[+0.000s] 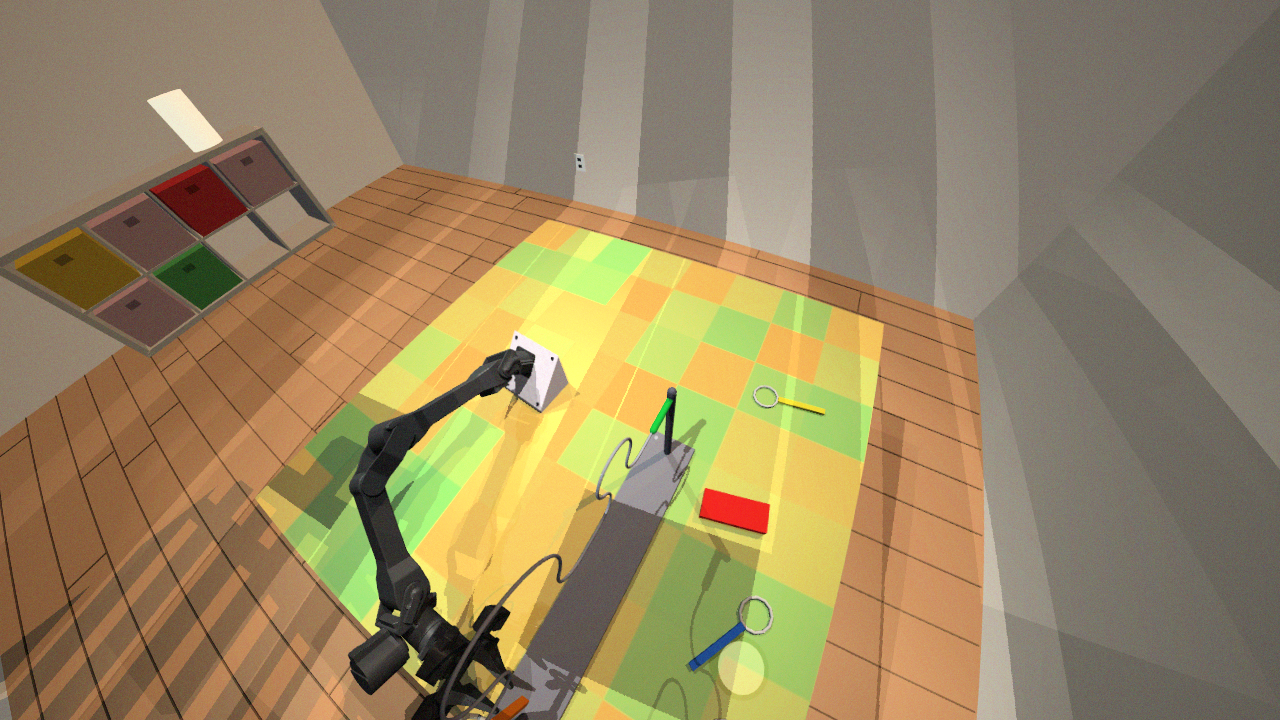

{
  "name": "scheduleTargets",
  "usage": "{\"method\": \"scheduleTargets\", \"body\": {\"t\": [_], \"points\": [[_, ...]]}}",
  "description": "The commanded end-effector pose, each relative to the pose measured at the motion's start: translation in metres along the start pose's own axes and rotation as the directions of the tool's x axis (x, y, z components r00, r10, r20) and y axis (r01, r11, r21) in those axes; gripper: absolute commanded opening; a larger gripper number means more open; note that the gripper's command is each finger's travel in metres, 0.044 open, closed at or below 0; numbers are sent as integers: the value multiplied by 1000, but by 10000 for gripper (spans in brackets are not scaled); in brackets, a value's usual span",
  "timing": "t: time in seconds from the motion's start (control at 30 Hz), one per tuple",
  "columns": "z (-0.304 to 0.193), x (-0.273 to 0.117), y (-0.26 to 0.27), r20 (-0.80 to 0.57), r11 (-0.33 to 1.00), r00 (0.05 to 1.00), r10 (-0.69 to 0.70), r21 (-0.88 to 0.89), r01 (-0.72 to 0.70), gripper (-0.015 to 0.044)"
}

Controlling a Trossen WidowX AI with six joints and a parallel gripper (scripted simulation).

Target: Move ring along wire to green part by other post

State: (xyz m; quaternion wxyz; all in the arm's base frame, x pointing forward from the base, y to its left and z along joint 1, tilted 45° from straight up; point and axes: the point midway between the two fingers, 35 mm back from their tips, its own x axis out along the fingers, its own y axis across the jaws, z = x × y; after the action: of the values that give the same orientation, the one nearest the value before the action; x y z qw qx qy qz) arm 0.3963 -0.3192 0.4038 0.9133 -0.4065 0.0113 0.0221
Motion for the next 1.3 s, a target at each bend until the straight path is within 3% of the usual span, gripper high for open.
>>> {"method": "scheduleTargets", "body": {"t": [0.0,1.27], "points": [[-7,8,1,-9,1000,1000,2,15,-2,160],[-7,56,3,-7,1000,1000,0,17,0,160]]}}
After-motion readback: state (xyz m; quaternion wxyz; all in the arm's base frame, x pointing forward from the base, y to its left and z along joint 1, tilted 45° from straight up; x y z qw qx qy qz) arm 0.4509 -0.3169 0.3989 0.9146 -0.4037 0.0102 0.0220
